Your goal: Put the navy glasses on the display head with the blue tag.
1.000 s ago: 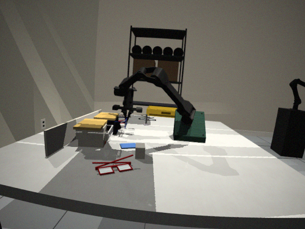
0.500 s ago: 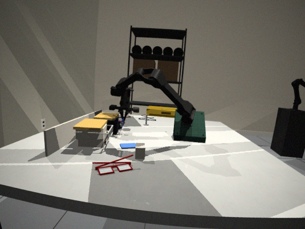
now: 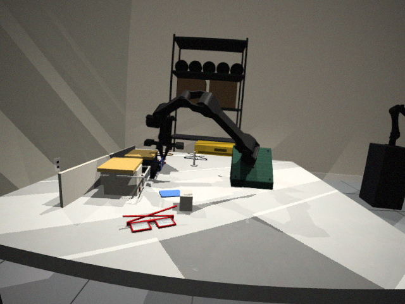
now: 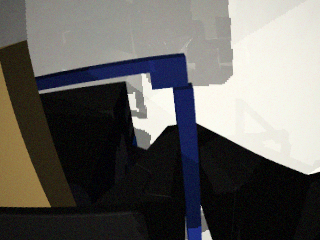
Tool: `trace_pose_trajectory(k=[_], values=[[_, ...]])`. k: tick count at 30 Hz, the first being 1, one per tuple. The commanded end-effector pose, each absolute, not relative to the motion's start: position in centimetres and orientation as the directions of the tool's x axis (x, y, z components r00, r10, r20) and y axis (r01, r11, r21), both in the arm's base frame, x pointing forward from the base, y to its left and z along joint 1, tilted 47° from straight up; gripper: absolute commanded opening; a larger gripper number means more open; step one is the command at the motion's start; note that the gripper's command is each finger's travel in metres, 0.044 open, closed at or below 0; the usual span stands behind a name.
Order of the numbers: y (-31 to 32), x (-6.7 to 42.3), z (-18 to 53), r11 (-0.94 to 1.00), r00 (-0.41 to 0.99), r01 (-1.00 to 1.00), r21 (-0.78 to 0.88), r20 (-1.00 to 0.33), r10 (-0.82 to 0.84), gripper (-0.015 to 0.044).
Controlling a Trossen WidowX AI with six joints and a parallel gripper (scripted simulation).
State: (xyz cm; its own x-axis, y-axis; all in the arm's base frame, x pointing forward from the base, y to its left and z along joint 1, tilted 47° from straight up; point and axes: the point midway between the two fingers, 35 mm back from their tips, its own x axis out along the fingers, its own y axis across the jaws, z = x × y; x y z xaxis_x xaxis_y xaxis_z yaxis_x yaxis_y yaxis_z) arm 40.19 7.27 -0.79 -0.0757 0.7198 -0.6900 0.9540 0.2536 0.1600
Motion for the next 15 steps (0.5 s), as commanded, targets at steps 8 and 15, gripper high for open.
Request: trace_pose_trajectory(k=[8, 15], values=[[7.44, 40.25, -0.79, 0.248, -0.073, 0.955, 0.160, -0.687, 0.723, 0.0000], [7.60, 40.24, -0.93, 0.248, -0.073, 0.955, 0.160, -0.687, 0.723, 0.0000]])
